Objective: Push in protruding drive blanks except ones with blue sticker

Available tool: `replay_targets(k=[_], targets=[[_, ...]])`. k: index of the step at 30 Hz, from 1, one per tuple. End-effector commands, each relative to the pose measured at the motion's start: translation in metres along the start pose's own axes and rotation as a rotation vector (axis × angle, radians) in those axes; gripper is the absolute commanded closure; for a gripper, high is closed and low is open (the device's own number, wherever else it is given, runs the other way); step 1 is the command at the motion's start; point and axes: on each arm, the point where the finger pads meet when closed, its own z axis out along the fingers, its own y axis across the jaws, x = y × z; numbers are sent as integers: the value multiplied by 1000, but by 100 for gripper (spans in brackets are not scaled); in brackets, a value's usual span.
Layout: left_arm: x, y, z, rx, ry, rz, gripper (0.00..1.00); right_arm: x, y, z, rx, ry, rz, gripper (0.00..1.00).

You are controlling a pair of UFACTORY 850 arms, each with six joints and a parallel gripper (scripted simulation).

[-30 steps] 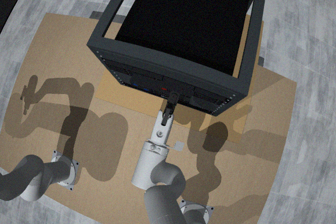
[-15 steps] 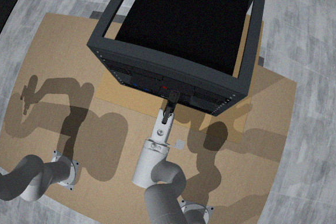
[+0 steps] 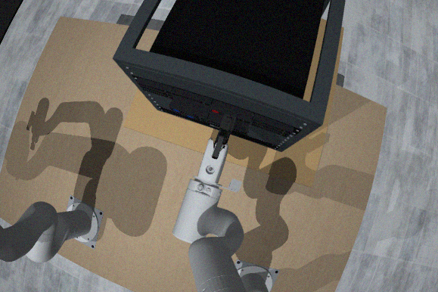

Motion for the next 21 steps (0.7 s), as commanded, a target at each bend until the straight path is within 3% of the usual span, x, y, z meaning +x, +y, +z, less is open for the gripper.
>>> replay_targets(k=[1, 21], targets=[[0, 0, -1, 0, 2, 0, 0, 0, -1, 1, 2, 0, 2, 100], [0, 0, -1, 0, 2, 0, 0, 0, -1, 6, 2, 0, 2, 100]])
